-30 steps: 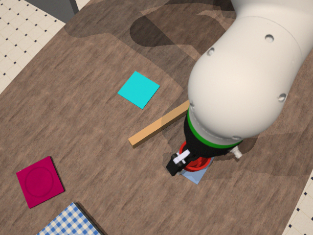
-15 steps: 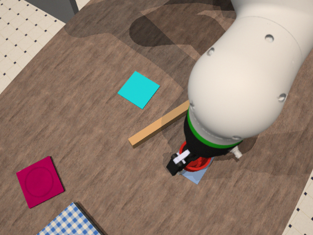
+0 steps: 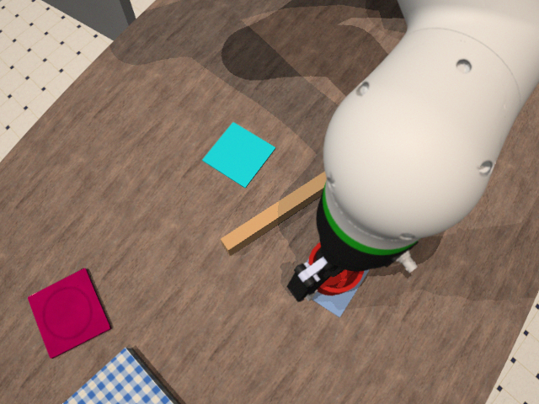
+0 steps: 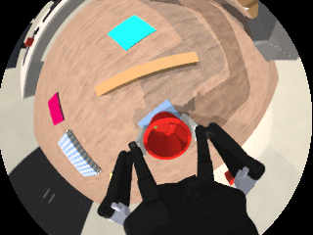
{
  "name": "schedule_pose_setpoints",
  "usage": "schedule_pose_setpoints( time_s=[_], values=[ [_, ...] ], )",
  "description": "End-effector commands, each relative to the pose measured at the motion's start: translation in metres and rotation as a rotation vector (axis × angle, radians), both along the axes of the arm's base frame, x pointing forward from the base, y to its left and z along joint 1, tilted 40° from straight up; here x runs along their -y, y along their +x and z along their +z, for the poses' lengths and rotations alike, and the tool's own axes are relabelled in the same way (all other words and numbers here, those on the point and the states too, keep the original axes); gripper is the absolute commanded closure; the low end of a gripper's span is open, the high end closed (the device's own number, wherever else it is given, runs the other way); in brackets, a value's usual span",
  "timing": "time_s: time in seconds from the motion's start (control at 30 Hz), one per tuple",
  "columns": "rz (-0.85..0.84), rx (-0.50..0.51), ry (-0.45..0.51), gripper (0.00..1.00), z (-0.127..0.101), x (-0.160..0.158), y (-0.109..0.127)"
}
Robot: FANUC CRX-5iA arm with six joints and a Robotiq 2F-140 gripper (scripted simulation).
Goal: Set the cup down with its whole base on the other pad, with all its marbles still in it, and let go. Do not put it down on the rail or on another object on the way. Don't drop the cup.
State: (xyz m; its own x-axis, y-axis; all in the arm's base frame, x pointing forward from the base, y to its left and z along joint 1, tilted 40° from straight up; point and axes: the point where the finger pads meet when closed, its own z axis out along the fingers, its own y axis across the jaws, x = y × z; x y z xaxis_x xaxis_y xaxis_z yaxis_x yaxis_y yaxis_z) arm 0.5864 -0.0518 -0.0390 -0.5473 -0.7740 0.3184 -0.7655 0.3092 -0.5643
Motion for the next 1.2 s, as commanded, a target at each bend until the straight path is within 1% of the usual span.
schedule_pose_setpoints(
  time_s=[0.0, 1.17],
  values=[
    [0.0, 0.0, 0.0, 0.45, 0.0001, -0.0002, 0.0001],
    [0.0, 0.0, 0.0, 0.48, 0.0001, -0.0002, 0.0001]
  ],
)
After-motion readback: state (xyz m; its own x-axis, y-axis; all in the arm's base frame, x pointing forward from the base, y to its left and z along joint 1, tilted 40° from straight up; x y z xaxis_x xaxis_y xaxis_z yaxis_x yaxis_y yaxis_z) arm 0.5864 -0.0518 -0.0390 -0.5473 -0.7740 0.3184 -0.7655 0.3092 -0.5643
